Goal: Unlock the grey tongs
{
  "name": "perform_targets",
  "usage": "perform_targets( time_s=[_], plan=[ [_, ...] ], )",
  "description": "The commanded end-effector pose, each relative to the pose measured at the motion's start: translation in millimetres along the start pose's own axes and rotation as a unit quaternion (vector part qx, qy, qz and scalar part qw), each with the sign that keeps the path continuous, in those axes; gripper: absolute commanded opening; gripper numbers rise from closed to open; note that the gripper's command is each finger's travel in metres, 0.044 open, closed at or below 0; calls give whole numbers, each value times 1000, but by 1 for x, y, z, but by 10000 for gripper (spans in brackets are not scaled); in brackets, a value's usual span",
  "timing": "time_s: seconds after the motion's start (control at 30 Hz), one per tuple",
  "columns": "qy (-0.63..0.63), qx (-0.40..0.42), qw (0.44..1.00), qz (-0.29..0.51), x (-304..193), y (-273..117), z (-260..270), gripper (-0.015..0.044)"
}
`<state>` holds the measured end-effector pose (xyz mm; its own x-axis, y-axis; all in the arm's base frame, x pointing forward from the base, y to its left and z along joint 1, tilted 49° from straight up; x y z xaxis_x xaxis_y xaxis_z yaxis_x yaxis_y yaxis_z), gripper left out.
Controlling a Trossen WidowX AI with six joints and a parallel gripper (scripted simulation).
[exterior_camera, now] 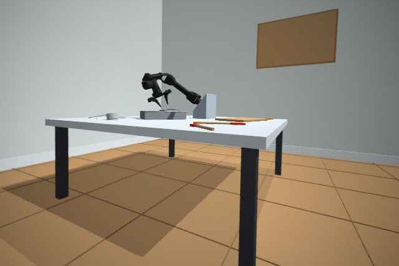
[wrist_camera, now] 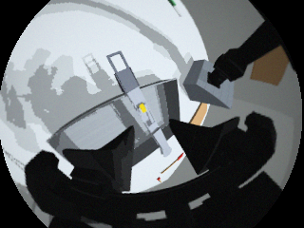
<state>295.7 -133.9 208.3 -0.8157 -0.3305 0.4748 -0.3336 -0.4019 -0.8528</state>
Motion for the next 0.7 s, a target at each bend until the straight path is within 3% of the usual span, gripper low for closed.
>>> perform_targets(
  time_s=[0.0,0.67],
  plan=[
    [4,3,1000,-7,-4,-1,2,260],
    [-2,-2,1000,-16,-10,14,5,260]
  ],
)
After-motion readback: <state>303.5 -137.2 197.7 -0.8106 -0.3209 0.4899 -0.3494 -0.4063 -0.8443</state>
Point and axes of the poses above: the point midway between the two fingers, 35 mm back from their tips, its own y axis out along the fingers, its own z axis across the jaws, x = y × z, the point moved 6 cm from there along -y, back along the fingers, and after that the axes turned 3 degrees about y, right-handed, at the moved point
